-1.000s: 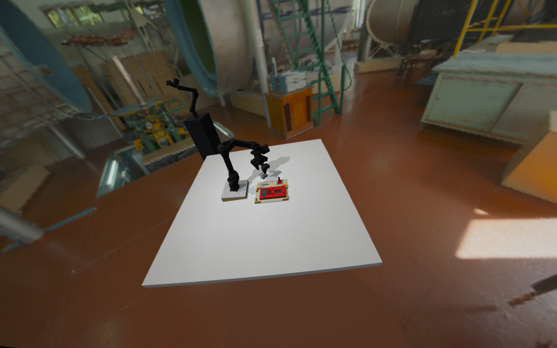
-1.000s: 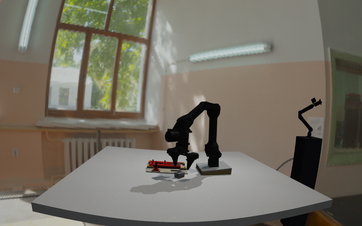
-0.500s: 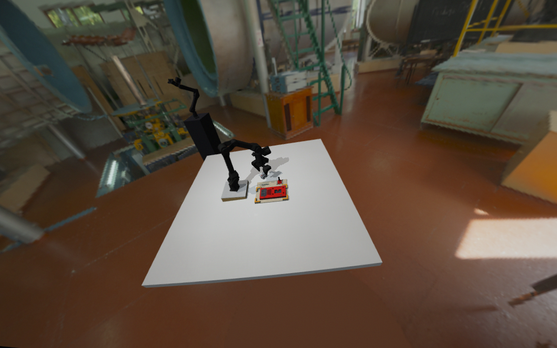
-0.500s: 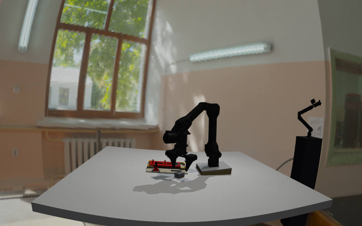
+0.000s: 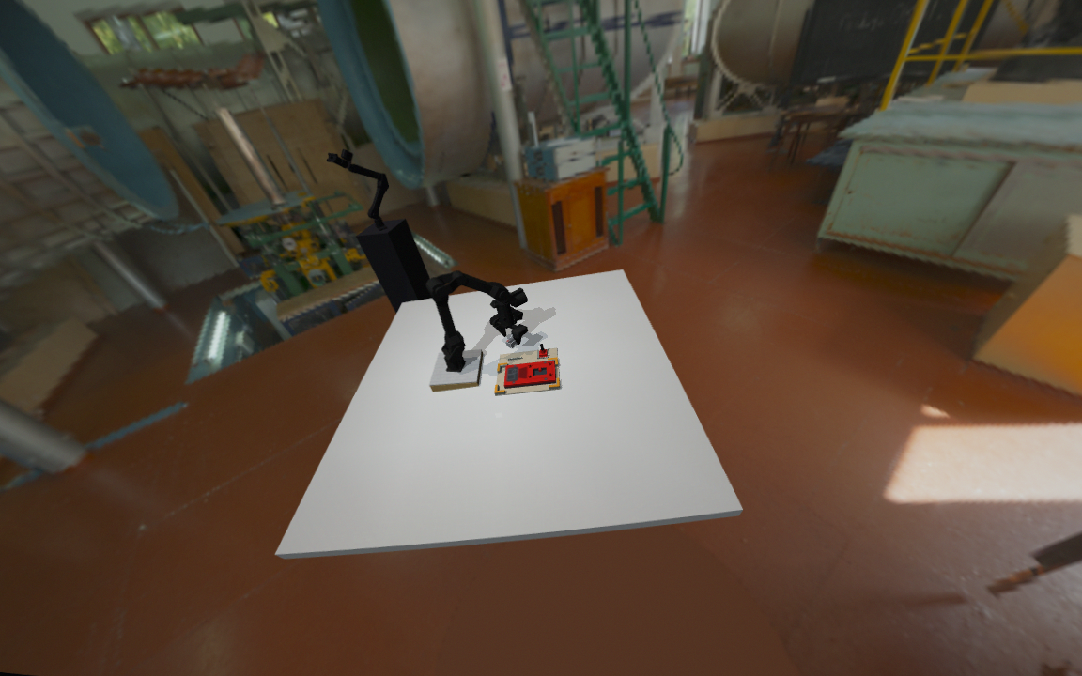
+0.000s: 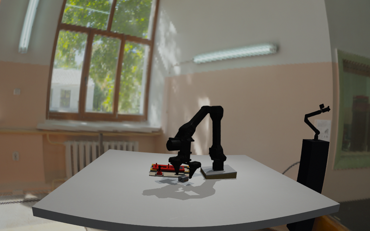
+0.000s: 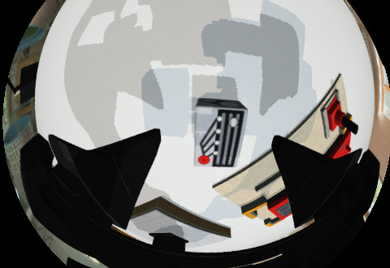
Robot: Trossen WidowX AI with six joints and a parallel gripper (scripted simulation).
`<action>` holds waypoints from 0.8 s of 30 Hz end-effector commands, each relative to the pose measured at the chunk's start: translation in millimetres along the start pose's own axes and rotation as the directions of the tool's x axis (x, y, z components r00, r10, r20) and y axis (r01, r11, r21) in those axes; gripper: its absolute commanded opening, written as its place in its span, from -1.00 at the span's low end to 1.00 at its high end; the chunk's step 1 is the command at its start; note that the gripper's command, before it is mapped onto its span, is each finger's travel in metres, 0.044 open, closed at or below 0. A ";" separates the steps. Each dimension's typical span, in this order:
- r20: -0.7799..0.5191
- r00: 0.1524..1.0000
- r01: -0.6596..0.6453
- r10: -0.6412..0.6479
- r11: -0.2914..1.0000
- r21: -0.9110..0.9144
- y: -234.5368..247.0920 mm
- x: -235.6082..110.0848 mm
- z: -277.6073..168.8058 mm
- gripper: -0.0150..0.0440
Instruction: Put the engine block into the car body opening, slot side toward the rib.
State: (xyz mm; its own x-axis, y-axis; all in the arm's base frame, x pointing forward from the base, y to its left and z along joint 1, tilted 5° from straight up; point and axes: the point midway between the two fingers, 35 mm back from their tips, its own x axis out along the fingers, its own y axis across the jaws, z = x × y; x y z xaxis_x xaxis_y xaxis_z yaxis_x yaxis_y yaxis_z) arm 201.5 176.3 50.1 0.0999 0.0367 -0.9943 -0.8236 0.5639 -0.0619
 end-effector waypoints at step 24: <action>-0.001 1.000 -0.003 0.003 1.000 -0.005 0.6 6.7 -0.3 -0.40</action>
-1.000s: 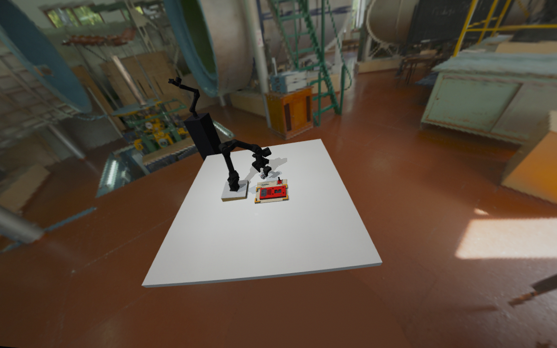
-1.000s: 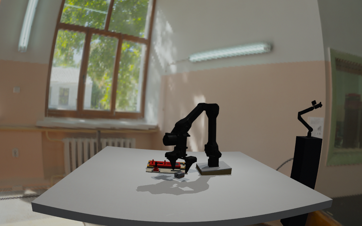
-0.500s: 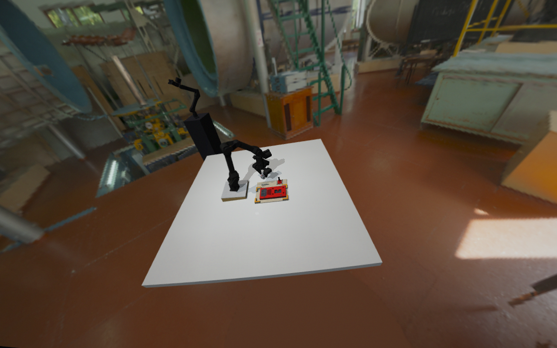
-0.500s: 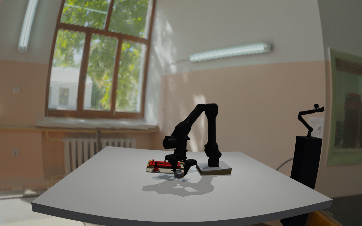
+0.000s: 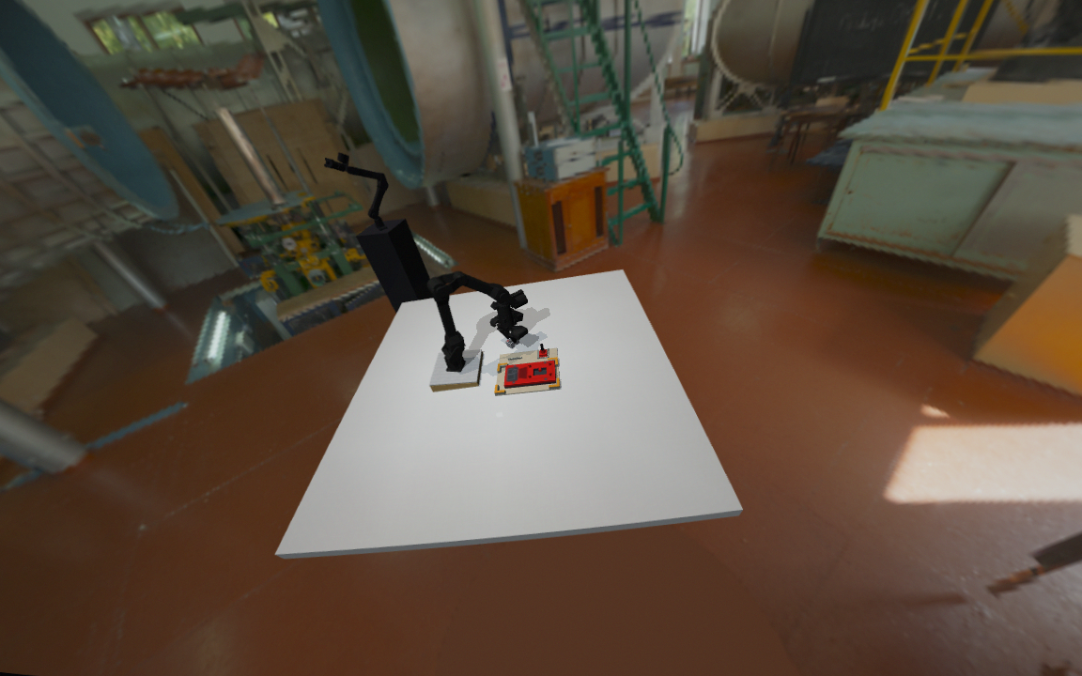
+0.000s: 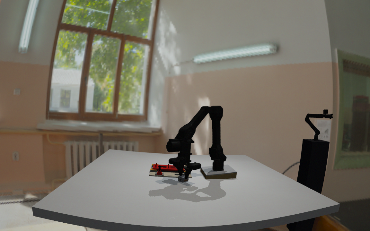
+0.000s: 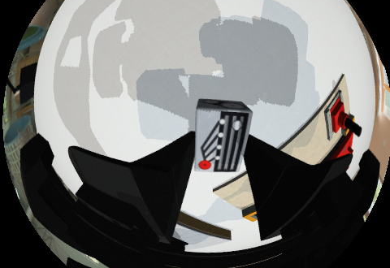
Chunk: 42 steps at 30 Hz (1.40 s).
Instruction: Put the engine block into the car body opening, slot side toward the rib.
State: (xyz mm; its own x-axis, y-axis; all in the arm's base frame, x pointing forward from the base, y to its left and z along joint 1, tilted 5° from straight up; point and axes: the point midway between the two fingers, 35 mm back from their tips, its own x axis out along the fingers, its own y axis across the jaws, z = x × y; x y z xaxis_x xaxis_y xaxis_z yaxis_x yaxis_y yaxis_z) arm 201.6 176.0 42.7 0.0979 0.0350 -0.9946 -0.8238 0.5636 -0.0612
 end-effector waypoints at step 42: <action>0.003 1.000 -0.003 0.003 1.000 -0.004 0.0 -123.1 1.0 -0.49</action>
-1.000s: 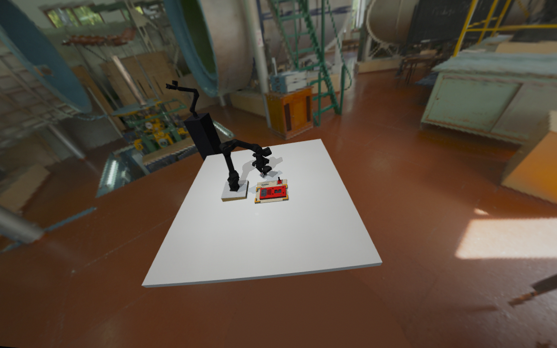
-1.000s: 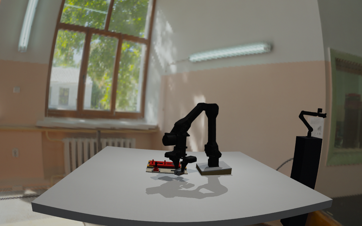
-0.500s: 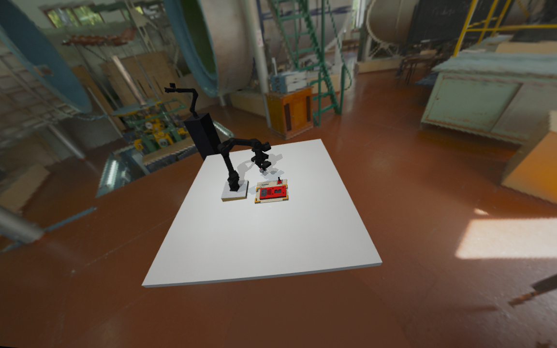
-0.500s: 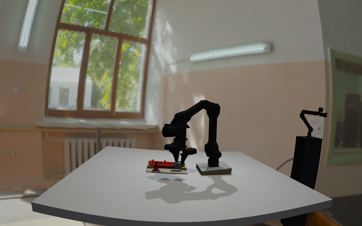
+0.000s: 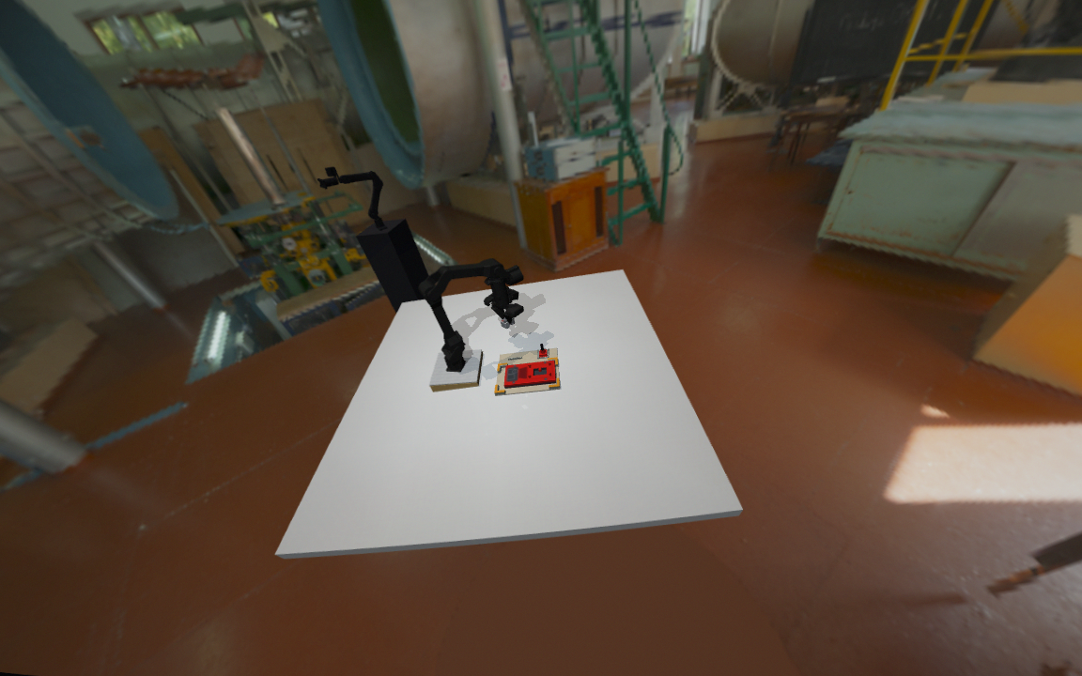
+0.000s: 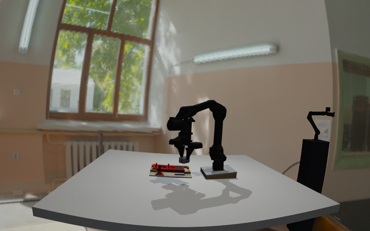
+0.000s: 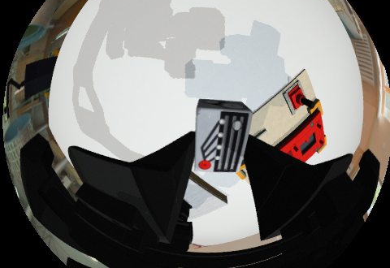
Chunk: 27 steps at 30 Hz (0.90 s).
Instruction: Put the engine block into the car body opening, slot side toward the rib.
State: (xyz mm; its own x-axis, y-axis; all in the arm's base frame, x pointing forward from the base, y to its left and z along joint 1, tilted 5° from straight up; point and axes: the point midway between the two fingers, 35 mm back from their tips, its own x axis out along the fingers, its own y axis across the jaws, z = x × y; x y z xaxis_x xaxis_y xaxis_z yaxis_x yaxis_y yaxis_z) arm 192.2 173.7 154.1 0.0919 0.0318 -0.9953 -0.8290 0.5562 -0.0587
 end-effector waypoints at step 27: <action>0.009 1.000 -0.007 0.000 0.697 0.717 -44.7 1.0 3.5 -0.49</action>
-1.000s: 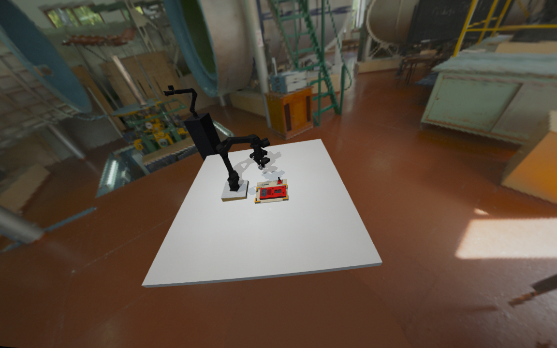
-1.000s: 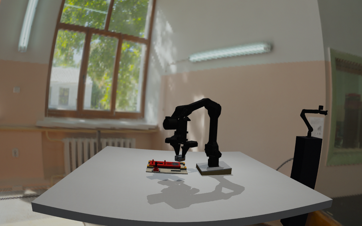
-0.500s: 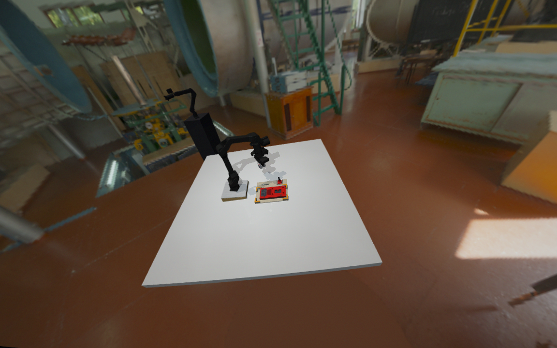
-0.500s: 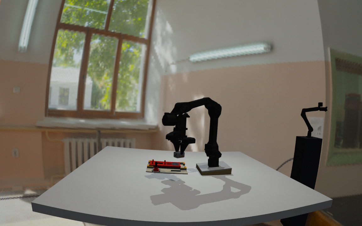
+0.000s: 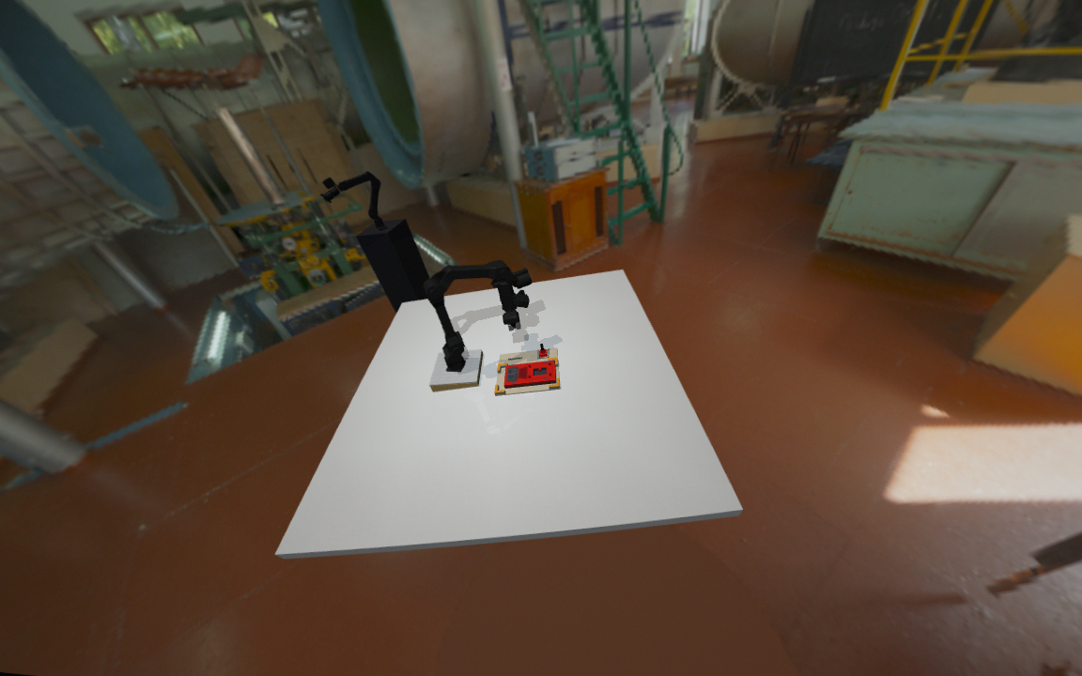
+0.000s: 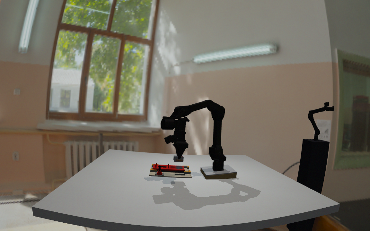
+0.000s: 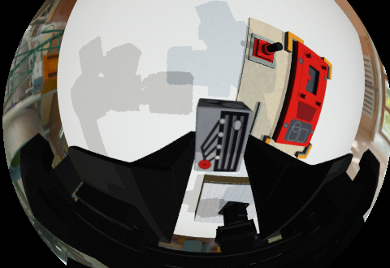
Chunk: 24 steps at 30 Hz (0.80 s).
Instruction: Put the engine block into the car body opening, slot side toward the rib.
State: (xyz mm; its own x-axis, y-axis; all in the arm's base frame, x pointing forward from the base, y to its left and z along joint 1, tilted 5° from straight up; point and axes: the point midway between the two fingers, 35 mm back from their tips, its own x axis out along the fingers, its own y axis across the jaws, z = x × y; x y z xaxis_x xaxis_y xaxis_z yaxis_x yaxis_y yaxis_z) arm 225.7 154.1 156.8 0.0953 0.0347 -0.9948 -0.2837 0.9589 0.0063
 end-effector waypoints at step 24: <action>0.004 1.000 -0.003 -0.001 0.589 0.808 -44.4 16.7 32.2 -0.49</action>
State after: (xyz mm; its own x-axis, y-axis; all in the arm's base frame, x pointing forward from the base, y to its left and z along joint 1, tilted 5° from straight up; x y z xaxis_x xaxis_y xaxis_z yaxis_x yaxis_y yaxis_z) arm 265.1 124.7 144.1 0.0959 0.0310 -0.9949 0.5172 0.8524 0.0764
